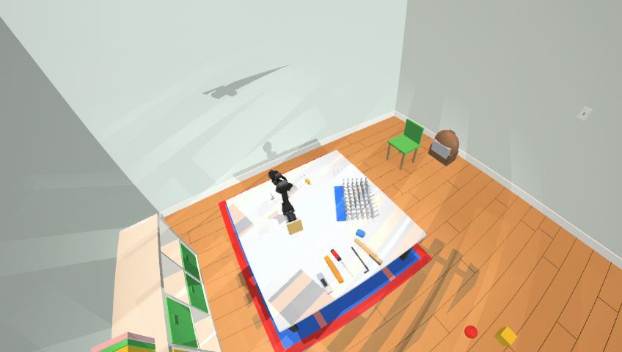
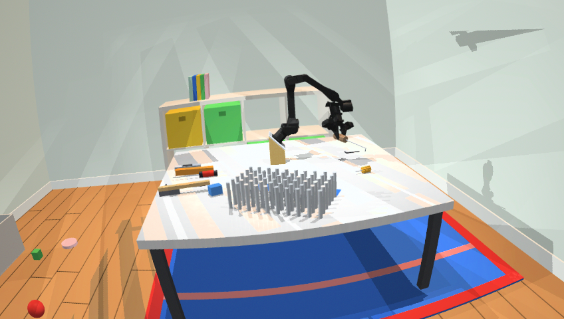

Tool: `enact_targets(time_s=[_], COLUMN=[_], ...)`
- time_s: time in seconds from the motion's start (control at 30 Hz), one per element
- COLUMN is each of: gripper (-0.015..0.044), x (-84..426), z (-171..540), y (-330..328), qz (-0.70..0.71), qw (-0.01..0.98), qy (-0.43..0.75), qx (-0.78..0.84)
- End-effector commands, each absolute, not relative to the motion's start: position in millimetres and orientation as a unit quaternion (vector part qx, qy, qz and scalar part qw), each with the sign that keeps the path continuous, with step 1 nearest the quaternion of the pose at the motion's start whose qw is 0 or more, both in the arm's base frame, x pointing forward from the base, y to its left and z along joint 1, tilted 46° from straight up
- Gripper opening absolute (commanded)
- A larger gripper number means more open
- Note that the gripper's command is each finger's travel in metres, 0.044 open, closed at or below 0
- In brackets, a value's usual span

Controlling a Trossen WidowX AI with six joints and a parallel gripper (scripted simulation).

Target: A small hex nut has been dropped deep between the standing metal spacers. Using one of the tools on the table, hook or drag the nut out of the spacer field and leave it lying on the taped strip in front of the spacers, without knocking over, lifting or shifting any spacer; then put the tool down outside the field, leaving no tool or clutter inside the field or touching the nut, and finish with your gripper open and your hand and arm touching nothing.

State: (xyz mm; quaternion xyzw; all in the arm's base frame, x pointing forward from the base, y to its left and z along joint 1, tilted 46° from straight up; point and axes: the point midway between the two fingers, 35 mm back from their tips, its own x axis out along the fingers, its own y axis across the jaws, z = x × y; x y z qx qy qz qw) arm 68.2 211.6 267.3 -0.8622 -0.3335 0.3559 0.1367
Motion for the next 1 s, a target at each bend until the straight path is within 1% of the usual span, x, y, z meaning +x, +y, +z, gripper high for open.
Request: enact_targets(time_s=[0.0, 0.97], gripper=[0.0, 0.0], x=[60, 11], z=[276, 311], y=[209, 190], qz=[0.342, 0.27], qw=[0.141, 0.142], qy=[-0.351, -0.481], qx=[-0.86, -0.822])
